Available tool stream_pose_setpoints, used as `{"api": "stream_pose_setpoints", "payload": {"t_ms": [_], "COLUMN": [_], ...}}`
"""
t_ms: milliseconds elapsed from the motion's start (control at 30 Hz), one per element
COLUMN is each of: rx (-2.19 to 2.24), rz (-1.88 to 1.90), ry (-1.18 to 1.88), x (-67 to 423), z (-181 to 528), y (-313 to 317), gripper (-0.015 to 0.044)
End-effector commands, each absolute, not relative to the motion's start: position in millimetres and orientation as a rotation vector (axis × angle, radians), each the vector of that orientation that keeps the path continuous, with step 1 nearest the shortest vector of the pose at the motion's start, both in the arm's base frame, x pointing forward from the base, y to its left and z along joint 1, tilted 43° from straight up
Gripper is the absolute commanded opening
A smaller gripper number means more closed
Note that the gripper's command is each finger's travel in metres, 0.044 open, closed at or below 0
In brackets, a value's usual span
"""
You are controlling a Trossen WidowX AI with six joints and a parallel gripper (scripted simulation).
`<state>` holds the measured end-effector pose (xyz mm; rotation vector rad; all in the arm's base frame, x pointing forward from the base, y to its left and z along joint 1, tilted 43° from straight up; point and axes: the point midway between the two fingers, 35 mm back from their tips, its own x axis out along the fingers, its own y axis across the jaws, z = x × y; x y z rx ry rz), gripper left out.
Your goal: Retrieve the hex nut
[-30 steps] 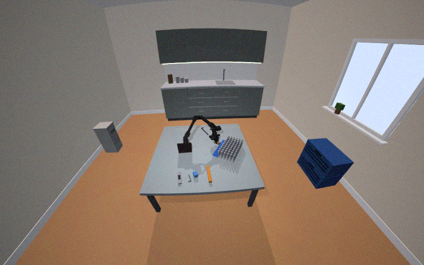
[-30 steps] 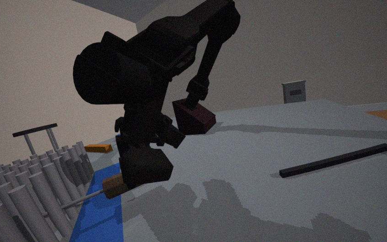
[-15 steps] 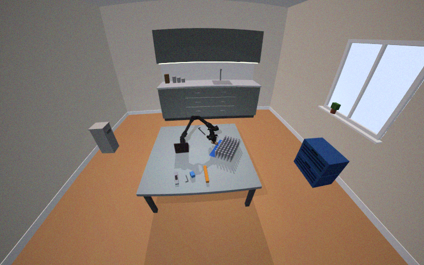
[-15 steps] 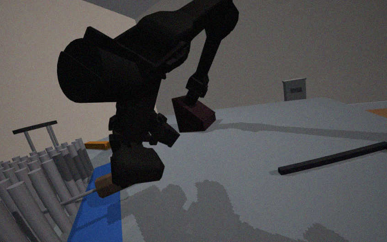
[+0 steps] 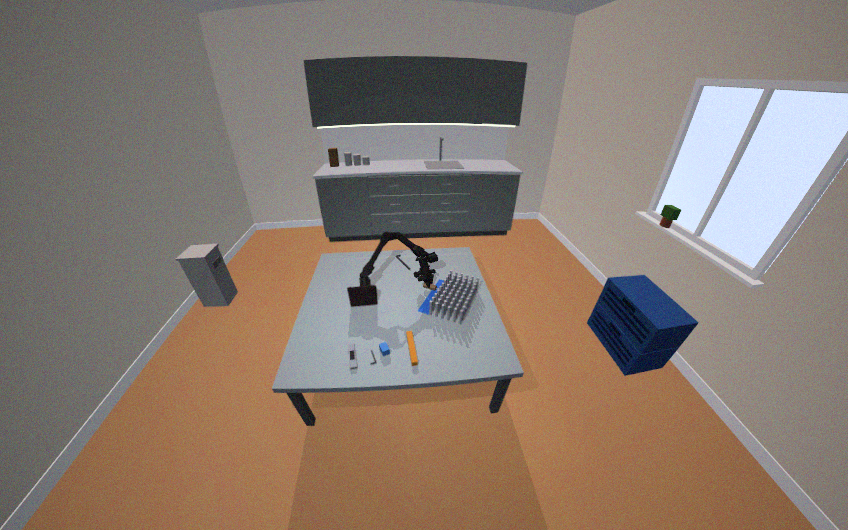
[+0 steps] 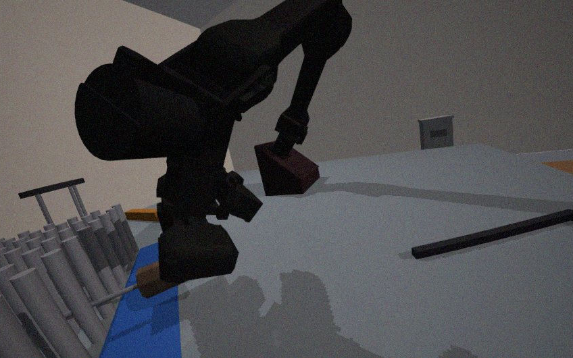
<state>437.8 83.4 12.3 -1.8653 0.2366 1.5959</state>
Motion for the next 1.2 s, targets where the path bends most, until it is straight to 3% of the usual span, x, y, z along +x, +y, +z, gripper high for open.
{"api": "stream_pose_setpoints", "payload": {"t_ms": [0,1167], "rx": [-1.861,-1.859], "rz": [1.595,1.597], "ry": [0.240,0.240], "x": [438,423], "z": [7,8], "y": [87,98], "gripper": [0.0000,0.0000]}}
